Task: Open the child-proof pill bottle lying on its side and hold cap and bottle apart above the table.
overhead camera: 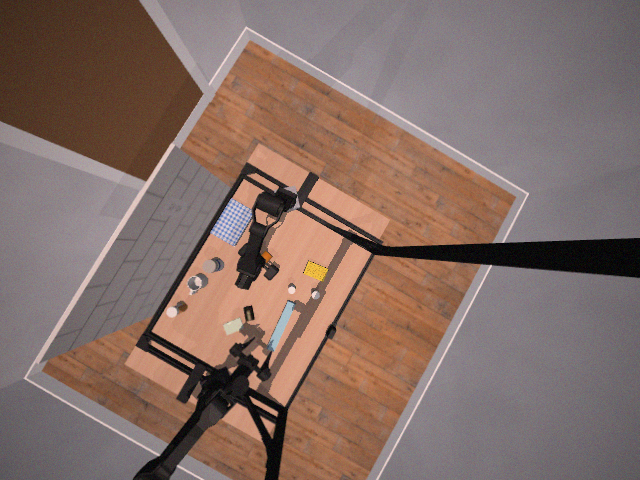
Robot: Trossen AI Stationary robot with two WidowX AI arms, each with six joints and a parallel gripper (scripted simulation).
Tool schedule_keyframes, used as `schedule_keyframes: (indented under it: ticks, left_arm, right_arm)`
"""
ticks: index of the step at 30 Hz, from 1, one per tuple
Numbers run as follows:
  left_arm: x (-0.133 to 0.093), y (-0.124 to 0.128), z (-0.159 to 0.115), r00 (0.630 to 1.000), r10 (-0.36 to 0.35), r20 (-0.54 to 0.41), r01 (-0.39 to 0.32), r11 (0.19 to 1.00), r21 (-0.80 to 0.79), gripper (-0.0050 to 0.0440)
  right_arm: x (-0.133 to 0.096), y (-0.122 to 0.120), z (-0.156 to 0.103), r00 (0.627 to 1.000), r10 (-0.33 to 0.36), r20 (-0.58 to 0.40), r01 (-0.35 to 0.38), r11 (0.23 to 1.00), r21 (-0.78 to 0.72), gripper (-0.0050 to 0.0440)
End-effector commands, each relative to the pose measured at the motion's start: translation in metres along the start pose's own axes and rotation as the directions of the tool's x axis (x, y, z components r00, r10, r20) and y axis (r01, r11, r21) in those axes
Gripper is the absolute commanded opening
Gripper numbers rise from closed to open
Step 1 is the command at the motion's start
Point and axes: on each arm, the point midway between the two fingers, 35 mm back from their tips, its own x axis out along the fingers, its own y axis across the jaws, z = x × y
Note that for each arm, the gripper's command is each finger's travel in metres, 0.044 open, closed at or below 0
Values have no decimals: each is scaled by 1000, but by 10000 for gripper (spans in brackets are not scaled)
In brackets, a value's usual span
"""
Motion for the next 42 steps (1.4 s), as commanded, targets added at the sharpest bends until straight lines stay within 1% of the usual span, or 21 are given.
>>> schedule_keyframes:
  ticks: [1, 14, 16, 18, 25, 26, 27, 33, 35, 40, 42]
  left_arm:
    - [0, 0, 0, 1000, 0, 0, 0, 1000, 0, 440]
    - [0, 0, 0, 1000, 0, 0, 0, 1000, 0, 440]
    - [0, 0, 0, 1000, 0, 0, 0, 1000, 0, 440]
    - [0, 0, 0, 1000, 0, 0, 0, 1000, 0, 440]
    - [0, 0, 0, 1000, 0, 0, 0, 1000, 0, 440]
    - [0, 0, 0, 1000, 0, 0, 0, 1000, 0, 440]
    - [0, 0, 0, 1000, 0, 0, 0, 1000, 0, 440]
    - [0, 0, 0, 1000, 0, 0, 0, 1000, 0, 440]
    - [0, 0, 0, 1000, 0, 0, 0, 1000, 0, 440]
    - [0, 0, 0, 1000, 0, 0, 0, 1000, 0, 440]
    - [0, 0, 0, 1000, 0, 0, 0, 1000, 0, 440]
  right_arm:
    - [5, -1, -2, 1000, -2, -9, 2, 1000, 7, 440]
    - [24, -1, -4, 1000, -2, -9, 2, 1000, 7, 440]
    - [24, -1, -4, 1000, -2, -9, 2, 1000, 7, 392]
    - [24, -1, -4, 1000, -2, -9, 2, 1000, 7, 392]
    - [24, -1, -4, 1000, -2, -9, 2, 1000, 7, 224]
    - [24, -1, -4, 1000, -2, -9, 2, 1000, 7, 244]
    - [24, -1, -4, 1000, -2, -9, 2, 1000, 7, 252]
    - [24, -1, -4, 1000, -2, -9, 2, 1000, 7, 212]
    - [24, -1, -4, 1000, -2, -9, 2, 1000, 7, 212]
    - [24, -1, -4, 1000, -2, -9, 2, 1000, 7, 179]
    - [24, -1, -4, 1000, -2, -9, 2, 1000, 7, 179]
